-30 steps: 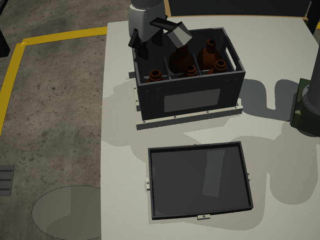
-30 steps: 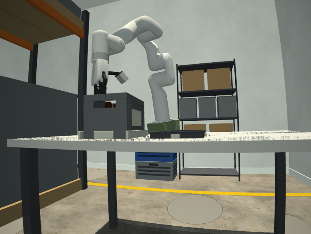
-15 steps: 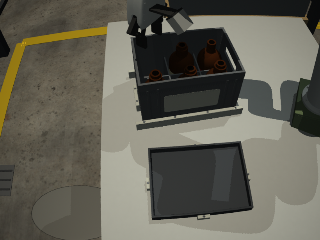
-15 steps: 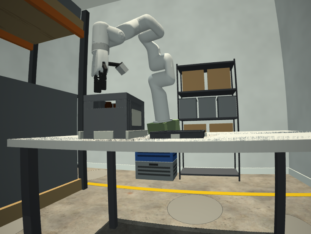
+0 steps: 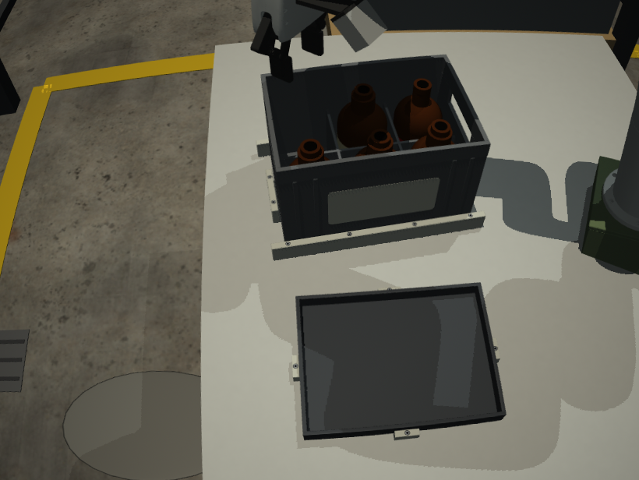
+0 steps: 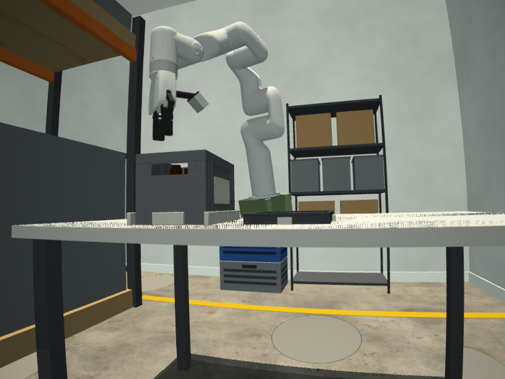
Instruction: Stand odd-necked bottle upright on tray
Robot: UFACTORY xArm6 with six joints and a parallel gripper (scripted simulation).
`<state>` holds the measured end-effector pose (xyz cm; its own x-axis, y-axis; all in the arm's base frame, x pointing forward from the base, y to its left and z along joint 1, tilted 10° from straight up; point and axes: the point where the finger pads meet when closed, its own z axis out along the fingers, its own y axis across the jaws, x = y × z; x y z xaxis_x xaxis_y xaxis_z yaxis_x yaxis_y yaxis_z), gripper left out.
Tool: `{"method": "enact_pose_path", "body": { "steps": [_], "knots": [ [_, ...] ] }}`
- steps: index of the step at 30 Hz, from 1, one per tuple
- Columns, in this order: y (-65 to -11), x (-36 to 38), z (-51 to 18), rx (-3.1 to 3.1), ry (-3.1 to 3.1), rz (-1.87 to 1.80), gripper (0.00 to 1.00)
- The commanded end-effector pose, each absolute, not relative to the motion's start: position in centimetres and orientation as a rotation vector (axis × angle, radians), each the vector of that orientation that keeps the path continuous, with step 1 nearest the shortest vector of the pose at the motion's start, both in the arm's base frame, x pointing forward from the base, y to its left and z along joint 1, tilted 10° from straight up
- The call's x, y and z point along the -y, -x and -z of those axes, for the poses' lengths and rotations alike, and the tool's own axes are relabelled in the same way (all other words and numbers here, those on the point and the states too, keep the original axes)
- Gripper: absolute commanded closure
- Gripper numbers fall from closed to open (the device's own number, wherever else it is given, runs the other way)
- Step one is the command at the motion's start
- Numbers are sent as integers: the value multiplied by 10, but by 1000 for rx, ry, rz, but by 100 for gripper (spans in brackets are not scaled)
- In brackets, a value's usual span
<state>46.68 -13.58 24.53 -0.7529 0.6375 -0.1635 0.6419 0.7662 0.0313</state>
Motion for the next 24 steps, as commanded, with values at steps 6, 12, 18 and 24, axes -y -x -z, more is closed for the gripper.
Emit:
{"method": "enact_pose_path", "body": {
  "steps": [6, 12, 18, 24],
  "knots": [
    [-467, 136, -249, -2792, -1019, 39, 100],
    [-467, 136, -249, -2792, -1019, 39, 100],
    [-467, 136, -249, -2792, -1019, 39, 100],
    [-467, 136, -249, -2792, -1019, 39, 100]
  ]
}}
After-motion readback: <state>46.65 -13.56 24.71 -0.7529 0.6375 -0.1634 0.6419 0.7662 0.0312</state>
